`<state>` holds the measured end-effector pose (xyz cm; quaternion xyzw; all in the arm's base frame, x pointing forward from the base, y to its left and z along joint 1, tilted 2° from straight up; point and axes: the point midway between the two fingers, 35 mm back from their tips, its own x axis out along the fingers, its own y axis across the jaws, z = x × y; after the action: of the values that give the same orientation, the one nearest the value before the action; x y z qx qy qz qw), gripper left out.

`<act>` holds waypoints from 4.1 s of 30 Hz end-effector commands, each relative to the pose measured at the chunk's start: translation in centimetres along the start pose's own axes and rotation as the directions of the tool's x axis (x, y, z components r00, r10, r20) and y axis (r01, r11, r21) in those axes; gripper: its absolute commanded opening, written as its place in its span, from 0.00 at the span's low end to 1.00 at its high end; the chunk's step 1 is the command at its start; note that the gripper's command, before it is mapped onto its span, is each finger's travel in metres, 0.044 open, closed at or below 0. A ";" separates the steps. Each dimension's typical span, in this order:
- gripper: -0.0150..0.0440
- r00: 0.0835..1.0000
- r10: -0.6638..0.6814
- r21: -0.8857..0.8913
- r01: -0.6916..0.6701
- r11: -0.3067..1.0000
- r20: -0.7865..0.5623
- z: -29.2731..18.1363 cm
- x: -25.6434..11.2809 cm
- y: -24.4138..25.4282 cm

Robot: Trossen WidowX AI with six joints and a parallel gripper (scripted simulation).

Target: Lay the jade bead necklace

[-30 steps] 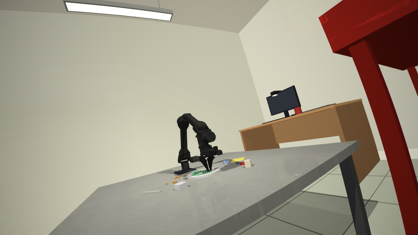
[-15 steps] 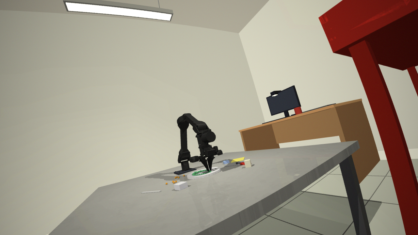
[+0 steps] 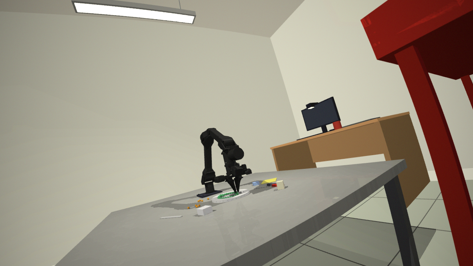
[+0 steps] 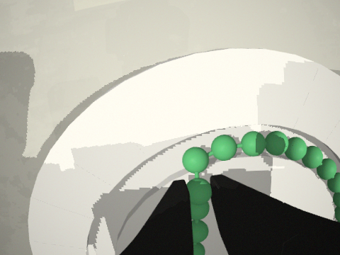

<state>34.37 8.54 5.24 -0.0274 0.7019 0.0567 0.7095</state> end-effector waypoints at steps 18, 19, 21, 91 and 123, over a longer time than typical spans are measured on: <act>0.30 1.000 0.001 -0.011 -0.001 1.000 0.004 0.7 0.4 1.1; 0.34 1.000 0.001 -0.011 -0.001 1.000 0.004 0.7 0.4 1.1; 0.43 1.000 0.001 -0.011 -0.001 1.000 0.004 0.7 0.4 1.1; 0.46 1.000 0.001 -0.362 0.000 0.932 0.004 -0.3 -1.3 0.7; 0.25 1.000 0.001 -0.362 -0.001 0.932 0.002 -0.4 0.5 0.7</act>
<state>33.90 9.24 4.72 -0.1572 0.6788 0.1854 0.6929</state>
